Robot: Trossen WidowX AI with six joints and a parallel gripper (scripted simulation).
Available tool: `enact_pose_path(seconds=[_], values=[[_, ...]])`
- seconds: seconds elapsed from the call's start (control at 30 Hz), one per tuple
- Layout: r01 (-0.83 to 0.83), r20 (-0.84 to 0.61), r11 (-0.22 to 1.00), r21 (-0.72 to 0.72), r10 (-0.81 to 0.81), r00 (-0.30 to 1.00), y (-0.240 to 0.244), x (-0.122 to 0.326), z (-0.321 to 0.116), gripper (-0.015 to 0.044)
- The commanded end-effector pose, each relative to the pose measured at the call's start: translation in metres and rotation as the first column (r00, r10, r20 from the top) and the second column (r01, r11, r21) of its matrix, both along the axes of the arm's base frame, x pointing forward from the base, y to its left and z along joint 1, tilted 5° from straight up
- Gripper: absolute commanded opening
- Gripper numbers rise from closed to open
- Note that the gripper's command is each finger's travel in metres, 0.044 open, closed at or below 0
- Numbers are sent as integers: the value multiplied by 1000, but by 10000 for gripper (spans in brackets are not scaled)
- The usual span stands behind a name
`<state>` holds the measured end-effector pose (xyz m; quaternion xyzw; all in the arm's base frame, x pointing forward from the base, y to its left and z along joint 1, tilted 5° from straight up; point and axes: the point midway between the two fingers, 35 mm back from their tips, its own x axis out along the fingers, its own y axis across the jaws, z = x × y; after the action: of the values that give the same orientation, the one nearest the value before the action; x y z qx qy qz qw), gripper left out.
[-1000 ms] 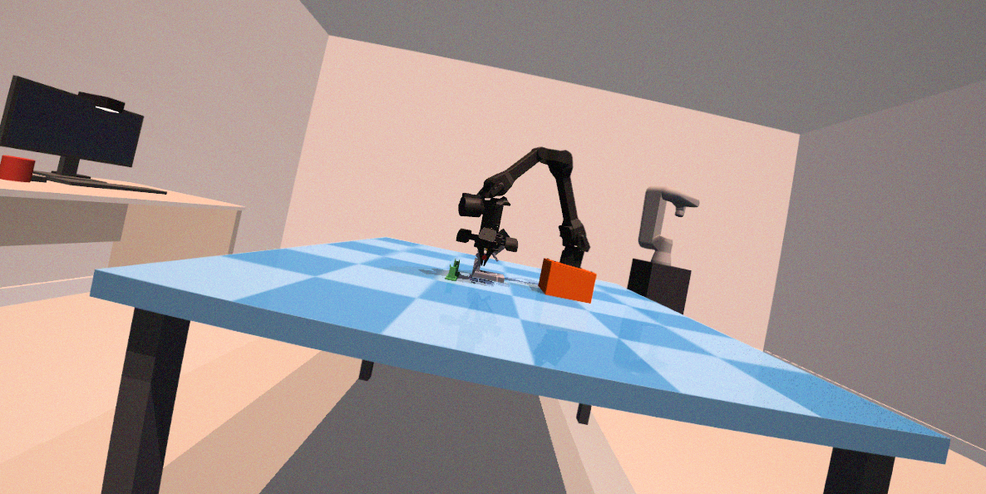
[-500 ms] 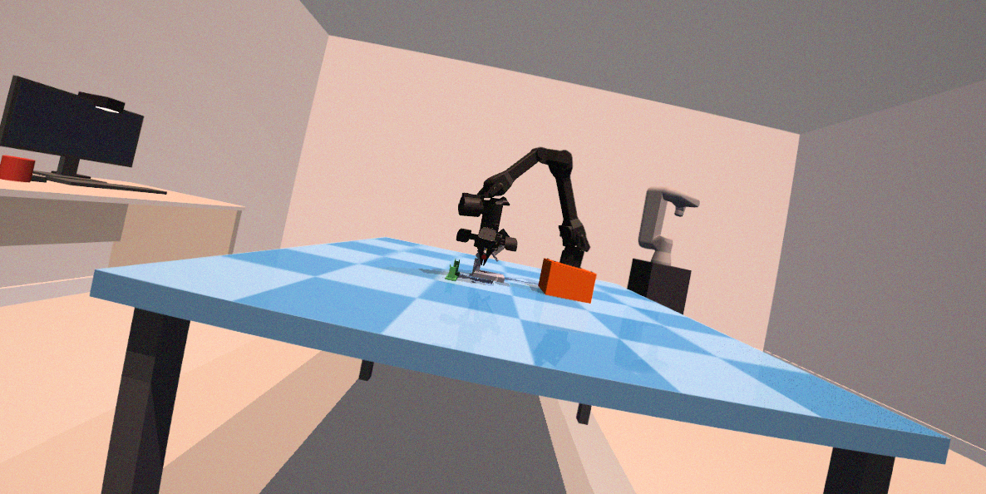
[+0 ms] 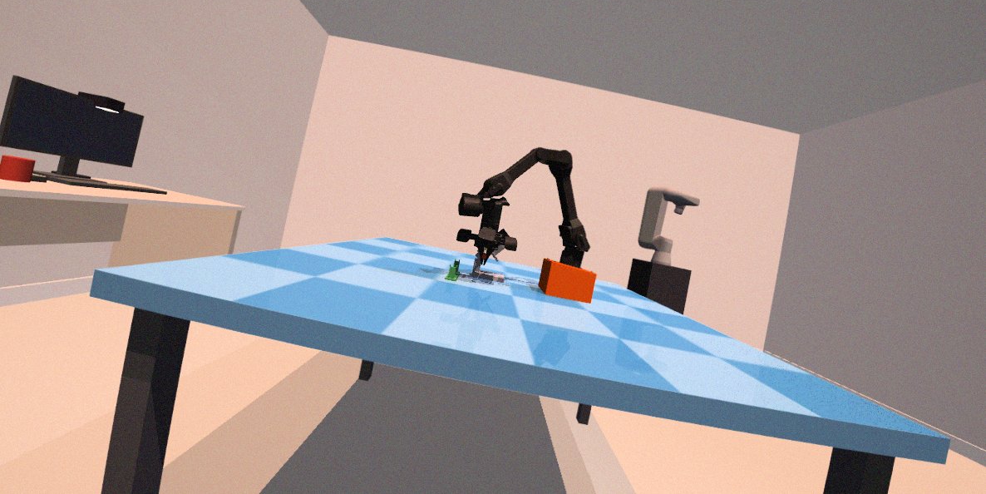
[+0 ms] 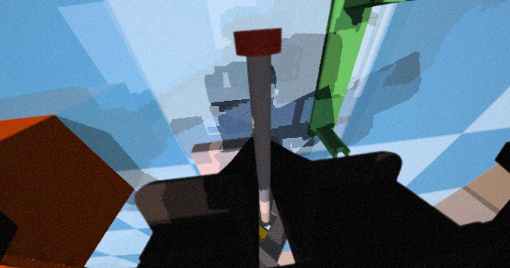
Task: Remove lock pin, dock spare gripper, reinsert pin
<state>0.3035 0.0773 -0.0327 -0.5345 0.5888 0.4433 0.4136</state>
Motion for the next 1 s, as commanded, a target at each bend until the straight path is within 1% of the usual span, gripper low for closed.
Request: enact_pose_path(seconds=[0.0,0.97], values=[[-2,1,1000,-2,2,1000,-4,1,0,0],[-1,-14,1000,0,1,1000,-21,1,1,0]])
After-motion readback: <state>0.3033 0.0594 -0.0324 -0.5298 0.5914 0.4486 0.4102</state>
